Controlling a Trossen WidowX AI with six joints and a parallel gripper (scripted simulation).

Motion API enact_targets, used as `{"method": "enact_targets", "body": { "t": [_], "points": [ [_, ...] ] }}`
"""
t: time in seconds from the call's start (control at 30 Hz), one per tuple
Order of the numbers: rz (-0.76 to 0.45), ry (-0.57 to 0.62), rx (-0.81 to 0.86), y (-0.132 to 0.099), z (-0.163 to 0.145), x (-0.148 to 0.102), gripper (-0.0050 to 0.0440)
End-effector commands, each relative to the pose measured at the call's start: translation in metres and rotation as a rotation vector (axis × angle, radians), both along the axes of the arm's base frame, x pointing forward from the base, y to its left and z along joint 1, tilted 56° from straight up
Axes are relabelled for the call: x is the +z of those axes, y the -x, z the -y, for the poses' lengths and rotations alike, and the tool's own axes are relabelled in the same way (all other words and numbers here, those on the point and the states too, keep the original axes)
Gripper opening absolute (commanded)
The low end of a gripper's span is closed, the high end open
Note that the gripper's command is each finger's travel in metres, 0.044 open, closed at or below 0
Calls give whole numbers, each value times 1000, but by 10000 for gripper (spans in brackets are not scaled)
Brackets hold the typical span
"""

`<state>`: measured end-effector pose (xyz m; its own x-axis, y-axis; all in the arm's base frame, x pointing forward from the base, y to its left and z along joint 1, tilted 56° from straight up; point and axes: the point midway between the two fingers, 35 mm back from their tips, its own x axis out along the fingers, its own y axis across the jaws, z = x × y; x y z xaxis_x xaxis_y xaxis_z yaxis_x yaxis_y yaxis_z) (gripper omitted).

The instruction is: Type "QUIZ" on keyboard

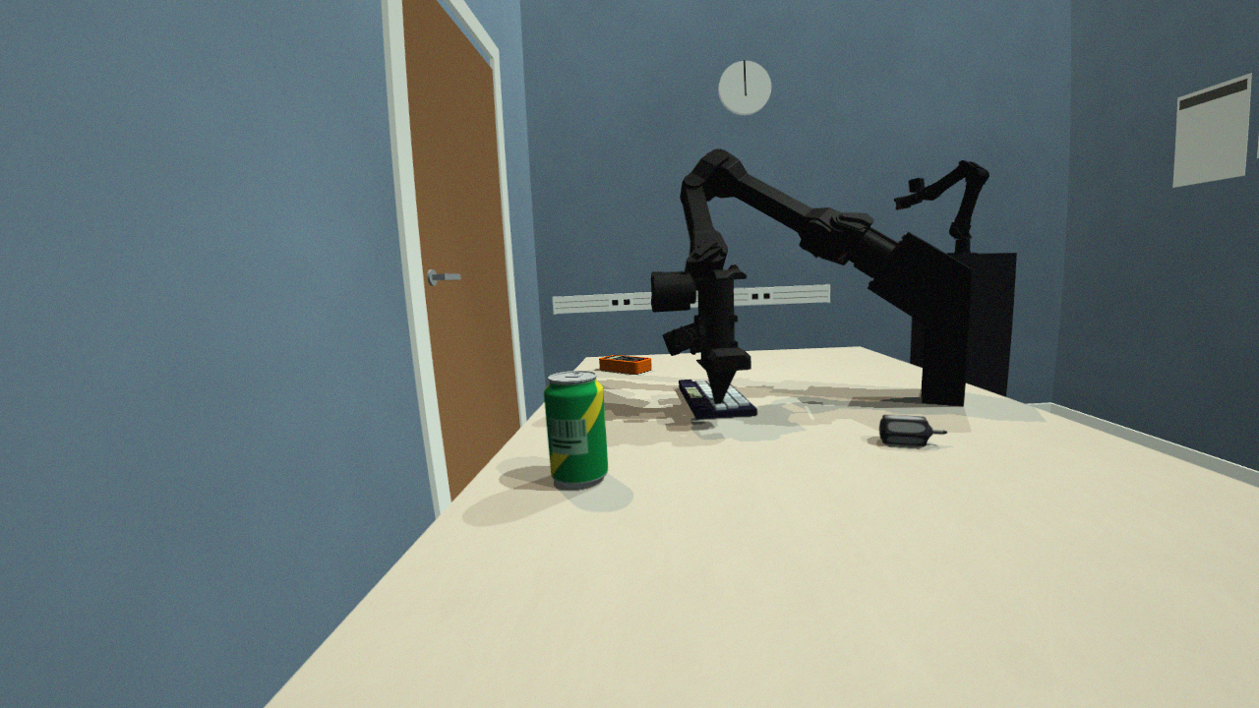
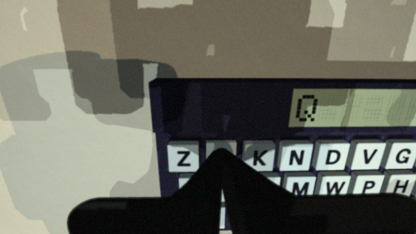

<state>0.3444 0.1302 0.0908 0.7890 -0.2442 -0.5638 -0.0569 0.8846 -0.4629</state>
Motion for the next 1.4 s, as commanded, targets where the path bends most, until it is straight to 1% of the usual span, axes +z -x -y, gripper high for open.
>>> {"method": "enact_targets", "body": {
  "t": [0.0, 0.6, 0.63, 0.93, 1.0, 1.07, 1.13, 1.23, 1.37],
  "points": [
    [12, -7, 0, -1, 0, 5, -50],
    [3, 0, 0, -3, 1, 0, -50],
    [11, -5, -2, -3, 1, 4, -50],
    [12, -7, 0, -3, 0, 4, -50],
    [25, -17, -2, 2, -4, 13, -50],
    [25, -18, -2, 15, -8, 22, -50],
    [25, -18, -2, 15, -8, 22, -50],
    [23, -16, -2, 25, -9, 27, -50],
    [20, -16, 1, 25, -6, 27, -50]
  ]
}}
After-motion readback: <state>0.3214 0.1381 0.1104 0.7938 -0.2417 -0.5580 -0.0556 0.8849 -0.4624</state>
